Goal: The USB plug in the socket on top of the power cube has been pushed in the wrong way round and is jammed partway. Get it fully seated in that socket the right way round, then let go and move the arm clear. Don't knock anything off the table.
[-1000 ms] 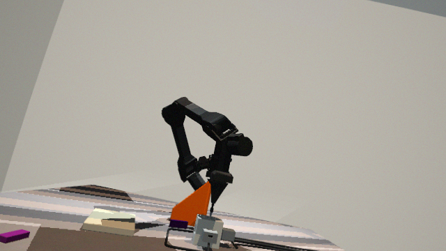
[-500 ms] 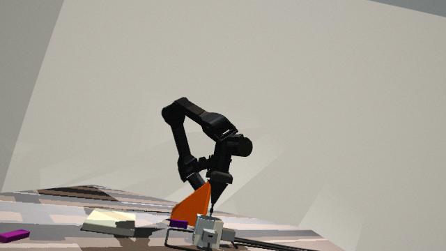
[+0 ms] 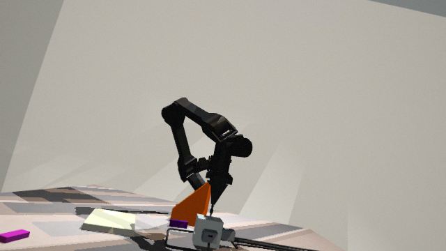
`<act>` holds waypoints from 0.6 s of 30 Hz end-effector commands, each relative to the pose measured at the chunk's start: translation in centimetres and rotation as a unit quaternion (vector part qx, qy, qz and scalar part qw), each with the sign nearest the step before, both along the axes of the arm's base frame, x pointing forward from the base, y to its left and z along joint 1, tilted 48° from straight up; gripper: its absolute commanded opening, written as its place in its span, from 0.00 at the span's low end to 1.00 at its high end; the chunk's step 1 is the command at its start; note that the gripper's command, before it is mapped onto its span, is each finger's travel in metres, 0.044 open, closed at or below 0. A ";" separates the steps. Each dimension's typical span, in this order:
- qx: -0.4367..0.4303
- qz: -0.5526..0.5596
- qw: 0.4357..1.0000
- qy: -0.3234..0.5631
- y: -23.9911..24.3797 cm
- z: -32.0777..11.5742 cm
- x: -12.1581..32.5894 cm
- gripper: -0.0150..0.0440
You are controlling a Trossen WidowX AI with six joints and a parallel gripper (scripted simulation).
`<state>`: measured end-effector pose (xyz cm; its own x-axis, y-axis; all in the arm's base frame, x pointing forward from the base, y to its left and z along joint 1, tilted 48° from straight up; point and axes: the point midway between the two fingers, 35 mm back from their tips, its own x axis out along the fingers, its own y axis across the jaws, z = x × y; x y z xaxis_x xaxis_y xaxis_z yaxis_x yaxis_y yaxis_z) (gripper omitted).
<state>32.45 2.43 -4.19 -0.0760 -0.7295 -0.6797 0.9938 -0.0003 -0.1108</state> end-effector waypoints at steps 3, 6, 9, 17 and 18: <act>-0.002 0.002 1.000 0.001 -0.1 -0.1 0.0 0.25; -0.002 0.002 1.000 0.001 -0.1 -0.1 0.0 0.25; -0.002 0.002 1.000 0.001 -0.2 -0.1 0.0 0.25; -0.002 0.002 1.000 0.001 -0.2 -0.2 0.0 0.25; -0.002 0.002 1.000 0.001 -0.2 -0.2 0.0 0.25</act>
<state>32.43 2.27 -4.33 -0.0760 -0.7296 -0.6796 0.9938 -0.0003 -0.1108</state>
